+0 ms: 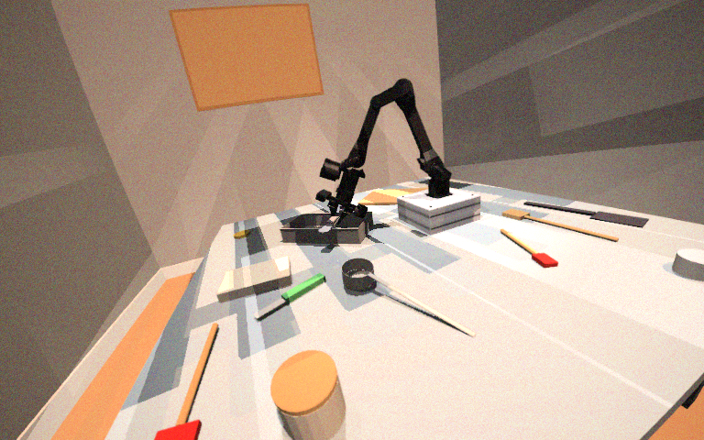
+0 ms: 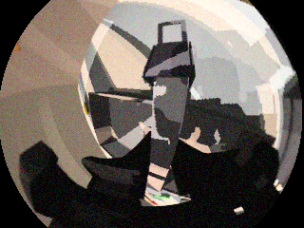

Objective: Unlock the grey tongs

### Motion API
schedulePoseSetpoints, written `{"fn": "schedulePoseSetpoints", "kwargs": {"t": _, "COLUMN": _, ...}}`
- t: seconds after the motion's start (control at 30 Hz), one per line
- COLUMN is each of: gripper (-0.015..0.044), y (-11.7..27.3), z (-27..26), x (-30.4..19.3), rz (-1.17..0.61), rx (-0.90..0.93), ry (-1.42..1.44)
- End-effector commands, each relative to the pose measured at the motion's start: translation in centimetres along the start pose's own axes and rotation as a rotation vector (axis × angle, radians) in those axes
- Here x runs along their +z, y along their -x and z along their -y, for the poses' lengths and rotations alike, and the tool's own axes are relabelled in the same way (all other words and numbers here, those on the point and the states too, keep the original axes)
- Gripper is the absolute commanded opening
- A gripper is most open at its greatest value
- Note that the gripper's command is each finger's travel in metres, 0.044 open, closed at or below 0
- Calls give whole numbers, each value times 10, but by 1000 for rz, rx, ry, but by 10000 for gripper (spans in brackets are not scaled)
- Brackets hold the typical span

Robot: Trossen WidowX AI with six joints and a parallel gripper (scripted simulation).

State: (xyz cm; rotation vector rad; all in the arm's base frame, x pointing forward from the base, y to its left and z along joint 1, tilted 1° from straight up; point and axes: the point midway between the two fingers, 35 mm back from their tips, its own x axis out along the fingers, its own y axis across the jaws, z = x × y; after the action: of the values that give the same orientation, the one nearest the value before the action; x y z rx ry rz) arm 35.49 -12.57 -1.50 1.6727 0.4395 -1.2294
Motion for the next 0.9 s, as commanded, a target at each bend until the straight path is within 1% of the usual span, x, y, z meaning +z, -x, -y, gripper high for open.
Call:
{"fn": "schedulePoseSetpoints", "kwargs": {"t": 0.0, "gripper": 49, "y": 0, "z": 0, "x": 0, "rz": 0, "rx": 0, "ry": 0}}
{"fn": "schedulePoseSetpoints", "kwargs": {"t": 0.03, "gripper": 42, "y": 0, "z": 0, "x": 0, "rz": 0, "rx": 0, "ry": 0}}
{"fn": "schedulePoseSetpoints", "kwargs": {"t": 0.2, "gripper": -89, "y": 0, "z": 0, "x": 0, "rz": 0, "rx": 0, "ry": 0}}
{"fn": "schedulePoseSetpoints", "kwargs": {"t": 0.27, "gripper": -142, "y": 7, "z": -5, "x": 0, "rz": -1, "rx": 0, "ry": 0}}
{"fn": "schedulePoseSetpoints", "kwargs": {"t": 0.3, "gripper": -150, "y": 14, "z": -10, "x": 0, "rz": -1, "rx": 0, "ry": 1}}
{"fn": "schedulePoseSetpoints", "kwargs": {"t": 0.47, "gripper": -150, "y": 65, "z": -35, "x": 0, "rz": -5, "rx": 0, "ry": 3}}
{"fn": "schedulePoseSetpoints", "kwargs": {"t": 0.87, "gripper": -150, "y": 68, "z": -36, "x": 0, "rz": -5, "rx": -2, "ry": 2}}
